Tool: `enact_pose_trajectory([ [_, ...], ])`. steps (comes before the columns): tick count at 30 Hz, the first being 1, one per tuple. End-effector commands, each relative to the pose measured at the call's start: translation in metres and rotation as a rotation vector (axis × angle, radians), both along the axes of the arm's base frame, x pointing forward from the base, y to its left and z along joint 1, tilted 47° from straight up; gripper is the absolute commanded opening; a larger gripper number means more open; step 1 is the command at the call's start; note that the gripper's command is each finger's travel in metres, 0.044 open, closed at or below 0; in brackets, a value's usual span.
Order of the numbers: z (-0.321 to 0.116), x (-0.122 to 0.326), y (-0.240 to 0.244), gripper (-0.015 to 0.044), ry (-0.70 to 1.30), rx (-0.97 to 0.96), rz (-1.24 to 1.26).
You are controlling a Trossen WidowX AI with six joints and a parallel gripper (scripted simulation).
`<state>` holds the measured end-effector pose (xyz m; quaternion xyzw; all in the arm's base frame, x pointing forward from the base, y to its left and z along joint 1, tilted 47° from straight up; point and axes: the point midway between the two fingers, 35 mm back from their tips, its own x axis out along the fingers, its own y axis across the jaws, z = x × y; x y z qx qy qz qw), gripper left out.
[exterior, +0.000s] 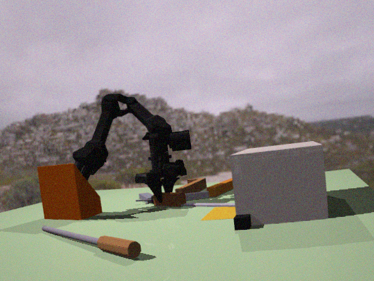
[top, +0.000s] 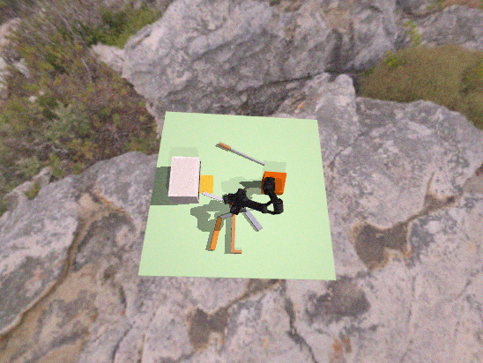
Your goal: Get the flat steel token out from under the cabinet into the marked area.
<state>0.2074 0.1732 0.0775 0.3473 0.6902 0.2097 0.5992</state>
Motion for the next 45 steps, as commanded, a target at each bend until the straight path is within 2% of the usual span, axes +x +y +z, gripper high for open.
enact_pose_trajectory([
  [1,0.0000,0.0000,0.0000,0.0226,-0.001,0.002,-0.001],
  [3,0.0000,0.0000,0.0000,0.0270,-0.002,0.005,-0.003],
  [45,-0.0030,-0.0037,0.0038,0.0270,-0.001,0.005,-0.005],
])
